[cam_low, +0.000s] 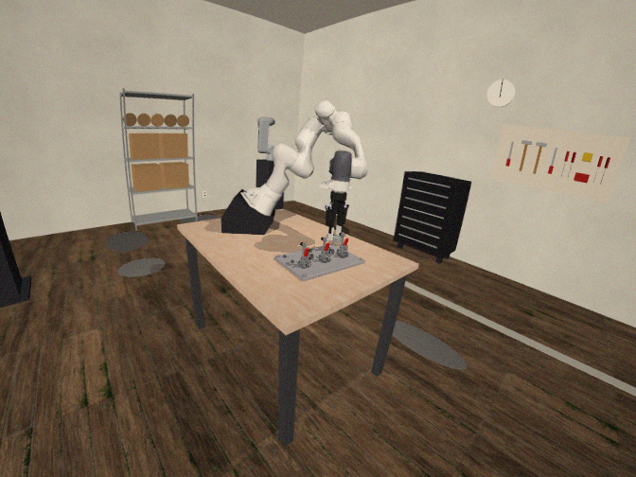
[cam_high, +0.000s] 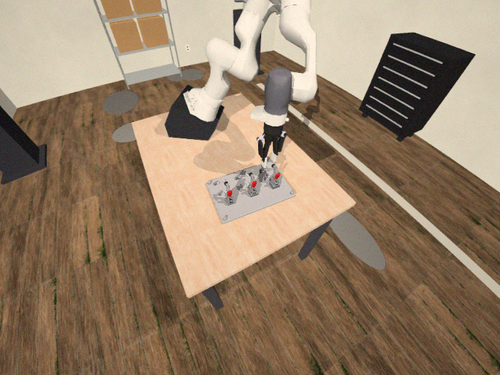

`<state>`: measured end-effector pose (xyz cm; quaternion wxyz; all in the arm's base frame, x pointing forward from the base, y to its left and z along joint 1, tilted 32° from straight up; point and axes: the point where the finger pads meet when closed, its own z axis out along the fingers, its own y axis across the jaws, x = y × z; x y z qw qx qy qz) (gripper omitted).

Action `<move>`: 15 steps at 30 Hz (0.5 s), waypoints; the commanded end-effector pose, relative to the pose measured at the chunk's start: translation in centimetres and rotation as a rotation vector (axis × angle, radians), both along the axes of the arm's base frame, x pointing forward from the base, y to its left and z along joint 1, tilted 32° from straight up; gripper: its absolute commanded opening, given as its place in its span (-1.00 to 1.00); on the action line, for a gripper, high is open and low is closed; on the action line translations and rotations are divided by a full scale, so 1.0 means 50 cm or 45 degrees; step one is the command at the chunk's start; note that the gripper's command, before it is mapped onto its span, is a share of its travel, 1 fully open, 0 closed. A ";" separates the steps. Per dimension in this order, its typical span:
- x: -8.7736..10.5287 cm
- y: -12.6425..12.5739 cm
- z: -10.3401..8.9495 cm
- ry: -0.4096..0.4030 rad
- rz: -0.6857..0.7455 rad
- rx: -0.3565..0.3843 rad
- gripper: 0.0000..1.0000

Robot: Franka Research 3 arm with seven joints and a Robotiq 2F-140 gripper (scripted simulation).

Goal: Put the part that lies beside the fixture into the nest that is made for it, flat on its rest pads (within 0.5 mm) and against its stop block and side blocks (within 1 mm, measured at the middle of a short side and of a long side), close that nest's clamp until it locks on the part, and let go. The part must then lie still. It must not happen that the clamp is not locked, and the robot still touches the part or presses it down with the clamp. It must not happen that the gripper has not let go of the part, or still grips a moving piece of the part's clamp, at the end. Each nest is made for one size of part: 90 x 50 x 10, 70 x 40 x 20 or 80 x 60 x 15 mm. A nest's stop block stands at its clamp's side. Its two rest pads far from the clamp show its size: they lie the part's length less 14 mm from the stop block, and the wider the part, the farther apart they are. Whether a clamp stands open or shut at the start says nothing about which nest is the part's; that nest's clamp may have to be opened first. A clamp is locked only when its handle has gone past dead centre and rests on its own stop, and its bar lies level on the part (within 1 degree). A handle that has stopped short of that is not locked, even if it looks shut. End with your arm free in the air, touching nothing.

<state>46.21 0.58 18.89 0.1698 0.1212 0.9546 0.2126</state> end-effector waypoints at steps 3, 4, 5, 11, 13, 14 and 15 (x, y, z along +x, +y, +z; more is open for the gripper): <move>0.013 0.004 -0.011 -0.014 0.004 -0.009 -1.00; 0.015 0.005 -0.013 -0.014 0.004 -0.009 -1.00; 0.016 0.006 -0.016 -0.014 0.004 -0.009 -1.00; 0.022 0.011 -0.027 -0.014 0.004 -0.009 -1.00; 0.025 0.013 -0.033 -0.014 0.004 -0.009 -1.00; 0.026 0.014 -0.036 -0.014 0.004 -0.009 -1.00; 0.028 0.015 -0.038 -0.014 0.004 -0.009 -1.00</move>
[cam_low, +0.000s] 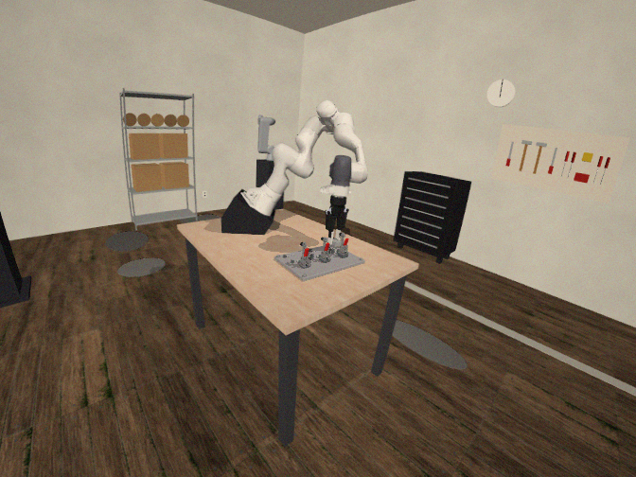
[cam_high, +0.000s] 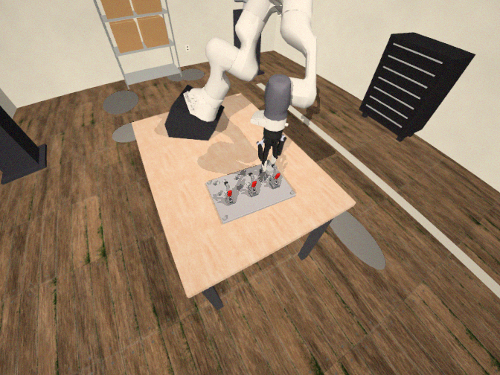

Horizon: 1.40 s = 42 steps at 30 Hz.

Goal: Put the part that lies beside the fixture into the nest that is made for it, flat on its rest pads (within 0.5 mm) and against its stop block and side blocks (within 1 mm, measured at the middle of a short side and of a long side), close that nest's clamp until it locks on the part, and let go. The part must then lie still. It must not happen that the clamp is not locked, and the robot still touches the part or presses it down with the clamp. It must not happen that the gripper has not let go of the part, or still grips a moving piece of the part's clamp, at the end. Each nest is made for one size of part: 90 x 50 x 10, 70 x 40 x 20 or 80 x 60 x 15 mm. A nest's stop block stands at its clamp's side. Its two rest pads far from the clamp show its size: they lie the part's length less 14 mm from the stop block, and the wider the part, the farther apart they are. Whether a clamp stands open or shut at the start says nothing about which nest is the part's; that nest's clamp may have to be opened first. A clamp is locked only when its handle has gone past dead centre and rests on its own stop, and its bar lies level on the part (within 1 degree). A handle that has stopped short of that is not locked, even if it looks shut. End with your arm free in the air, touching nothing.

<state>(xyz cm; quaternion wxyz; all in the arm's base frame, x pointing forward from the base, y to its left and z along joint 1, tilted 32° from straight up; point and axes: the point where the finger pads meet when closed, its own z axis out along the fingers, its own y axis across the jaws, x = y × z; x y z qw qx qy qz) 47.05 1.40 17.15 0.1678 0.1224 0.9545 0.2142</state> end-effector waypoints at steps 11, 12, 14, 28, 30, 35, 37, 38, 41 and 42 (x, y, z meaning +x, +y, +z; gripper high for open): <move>0.021 0.007 -0.023 -0.019 0.005 -0.014 -1.00; 0.022 0.008 -0.024 -0.019 0.005 -0.014 -1.00; 0.023 0.009 -0.027 -0.019 0.005 -0.014 -1.00; 0.026 0.011 -0.033 -0.019 0.005 -0.014 -1.00; 0.026 0.011 -0.033 -0.019 0.005 -0.014 -1.00; 0.026 0.011 -0.033 -0.019 0.005 -0.014 -1.00; 0.026 0.011 -0.033 -0.019 0.005 -0.014 -1.00; 0.026 0.011 -0.033 -0.019 0.005 -0.014 -1.00; 0.026 0.011 -0.033 -0.019 0.005 -0.014 -1.00; 0.026 0.011 -0.033 -0.019 0.005 -0.014 -1.00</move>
